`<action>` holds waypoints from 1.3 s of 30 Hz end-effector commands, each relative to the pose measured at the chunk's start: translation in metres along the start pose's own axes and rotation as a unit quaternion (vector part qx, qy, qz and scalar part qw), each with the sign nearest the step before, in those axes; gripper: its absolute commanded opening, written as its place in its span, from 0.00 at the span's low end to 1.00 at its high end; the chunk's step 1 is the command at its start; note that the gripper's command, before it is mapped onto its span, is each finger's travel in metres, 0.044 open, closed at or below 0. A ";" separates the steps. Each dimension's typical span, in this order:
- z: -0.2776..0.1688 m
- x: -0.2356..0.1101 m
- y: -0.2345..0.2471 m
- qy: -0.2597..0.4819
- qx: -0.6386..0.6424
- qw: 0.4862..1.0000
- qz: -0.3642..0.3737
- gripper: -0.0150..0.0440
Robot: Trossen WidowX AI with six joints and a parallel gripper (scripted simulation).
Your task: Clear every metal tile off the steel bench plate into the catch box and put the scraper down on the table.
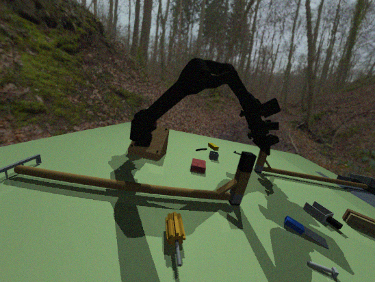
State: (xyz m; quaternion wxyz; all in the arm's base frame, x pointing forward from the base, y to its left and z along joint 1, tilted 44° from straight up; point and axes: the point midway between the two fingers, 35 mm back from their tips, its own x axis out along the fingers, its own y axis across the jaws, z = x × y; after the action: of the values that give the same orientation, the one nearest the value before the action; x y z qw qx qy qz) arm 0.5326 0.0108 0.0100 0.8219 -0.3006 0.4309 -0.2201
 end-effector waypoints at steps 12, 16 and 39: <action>0.017 0.008 -0.002 -0.006 0.002 1.000 0.002 0.25; 0.020 0.011 -0.003 -0.007 0.002 1.000 0.002 0.25; 0.017 0.012 -0.002 -0.004 0.000 1.000 0.000 0.25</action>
State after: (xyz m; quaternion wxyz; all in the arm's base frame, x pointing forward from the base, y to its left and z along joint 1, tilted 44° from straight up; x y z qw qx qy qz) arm 0.5523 0.0070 0.0108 0.8225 -0.3015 0.4298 -0.2189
